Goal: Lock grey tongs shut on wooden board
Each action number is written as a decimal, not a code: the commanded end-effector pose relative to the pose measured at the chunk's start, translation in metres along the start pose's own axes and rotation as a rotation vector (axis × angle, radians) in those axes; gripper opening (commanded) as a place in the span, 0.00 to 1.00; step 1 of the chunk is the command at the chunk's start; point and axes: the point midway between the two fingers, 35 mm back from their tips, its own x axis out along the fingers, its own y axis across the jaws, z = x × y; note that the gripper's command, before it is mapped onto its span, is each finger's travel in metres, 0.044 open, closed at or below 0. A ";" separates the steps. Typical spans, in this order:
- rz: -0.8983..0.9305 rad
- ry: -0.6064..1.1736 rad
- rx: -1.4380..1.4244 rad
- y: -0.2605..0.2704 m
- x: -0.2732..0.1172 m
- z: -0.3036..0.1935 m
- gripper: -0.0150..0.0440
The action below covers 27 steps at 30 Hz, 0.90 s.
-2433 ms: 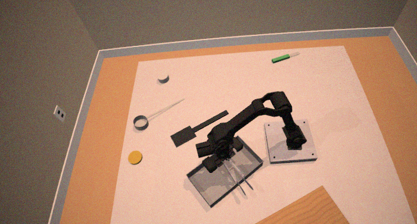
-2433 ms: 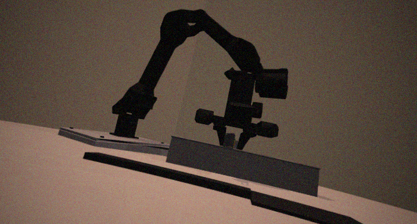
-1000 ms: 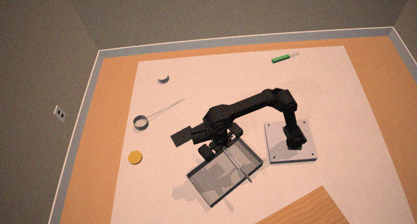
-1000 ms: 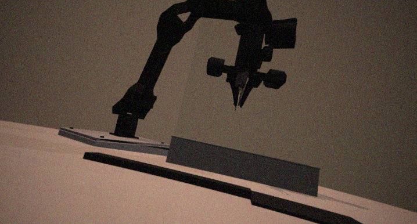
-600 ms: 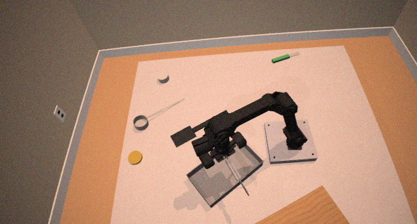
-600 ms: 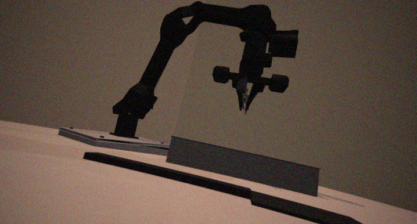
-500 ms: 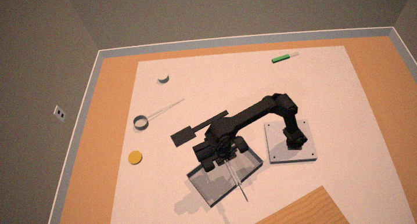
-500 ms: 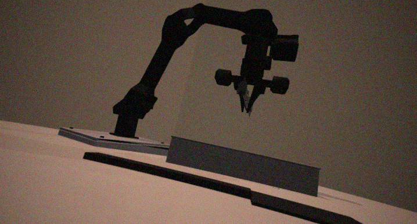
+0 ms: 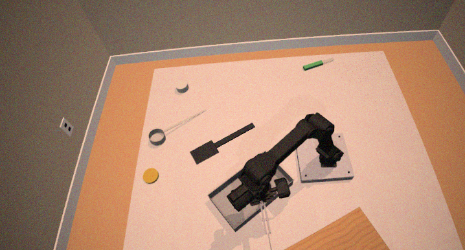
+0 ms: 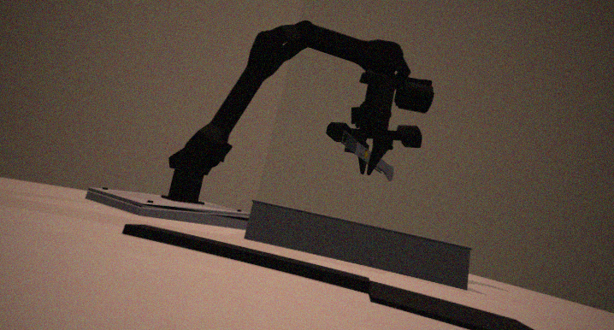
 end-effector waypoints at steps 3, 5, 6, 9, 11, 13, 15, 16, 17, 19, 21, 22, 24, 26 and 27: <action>-0.001 0.010 0.105 -0.011 -0.002 -0.032 0.00; -0.002 0.010 0.142 -0.015 -0.002 -0.042 0.00; -0.002 0.011 0.158 -0.017 -0.002 -0.047 0.00; -0.003 0.011 0.214 -0.025 -0.002 -0.062 0.00; -0.004 0.011 0.251 -0.030 -0.002 -0.071 0.00; -0.005 0.011 0.288 -0.036 -0.002 -0.081 0.00; -0.005 0.011 0.312 -0.039 -0.002 -0.087 0.00; -0.005 0.011 0.315 -0.040 -0.002 -0.088 0.00; -0.005 0.011 0.315 -0.040 -0.002 -0.088 0.00; -0.005 0.011 0.315 -0.040 -0.002 -0.088 0.00; -0.005 0.011 0.296 -0.040 -0.002 -0.089 0.00; -0.005 0.011 0.276 -0.041 -0.002 -0.089 0.00; -0.005 0.011 0.218 -0.042 -0.002 -0.091 0.00; -0.004 0.012 0.141 -0.044 -0.003 -0.094 0.00; -0.004 0.012 0.102 -0.045 -0.003 -0.095 0.00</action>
